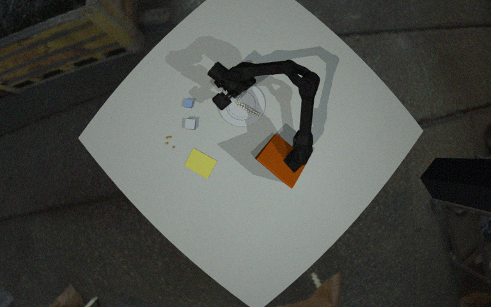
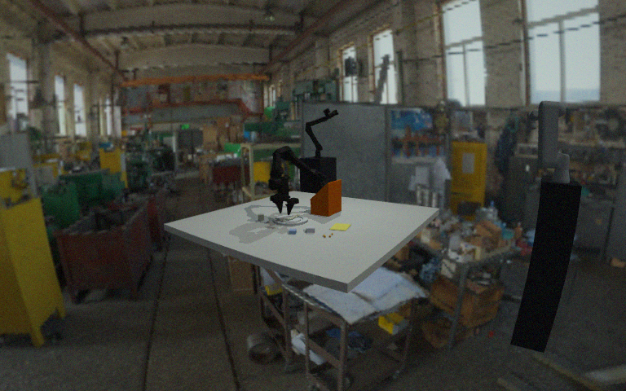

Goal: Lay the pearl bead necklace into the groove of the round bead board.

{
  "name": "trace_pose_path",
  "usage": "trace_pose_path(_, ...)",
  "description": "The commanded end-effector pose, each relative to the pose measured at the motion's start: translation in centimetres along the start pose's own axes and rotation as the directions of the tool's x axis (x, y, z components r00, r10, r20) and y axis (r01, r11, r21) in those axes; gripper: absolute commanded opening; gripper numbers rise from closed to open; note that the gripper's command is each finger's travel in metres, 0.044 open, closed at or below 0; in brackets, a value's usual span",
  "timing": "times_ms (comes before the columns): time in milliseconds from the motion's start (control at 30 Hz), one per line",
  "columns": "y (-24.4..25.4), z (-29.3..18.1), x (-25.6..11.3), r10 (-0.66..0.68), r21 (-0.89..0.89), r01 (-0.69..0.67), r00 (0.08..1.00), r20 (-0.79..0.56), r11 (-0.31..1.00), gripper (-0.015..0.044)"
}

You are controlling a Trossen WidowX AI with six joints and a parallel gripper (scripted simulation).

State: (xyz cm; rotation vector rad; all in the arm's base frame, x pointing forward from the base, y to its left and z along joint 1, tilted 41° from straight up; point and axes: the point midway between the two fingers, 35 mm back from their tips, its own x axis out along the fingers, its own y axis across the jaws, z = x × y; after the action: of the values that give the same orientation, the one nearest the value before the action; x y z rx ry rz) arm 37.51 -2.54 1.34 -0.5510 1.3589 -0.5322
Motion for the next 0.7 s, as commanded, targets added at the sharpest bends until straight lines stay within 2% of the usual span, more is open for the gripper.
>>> trace_pose_path(0,0.0,0.2,-0.4,-0.003,-0.072,0.003,1.000,0.002,0.997,0.0310)
trace_pose_path(333,0.0,0.2,1.2,-0.003,-0.072,0.003,1.000,0.002,0.997,0.0310)
trace_pose_path(367,0.0,0.4,0.3,0.002,-0.061,-0.001,1.000,0.010,0.998,0.0310)
trace_pose_path(667,0.0,0.3,1.4,0.000,-0.065,0.001,1.000,0.008,0.998,0.0310)
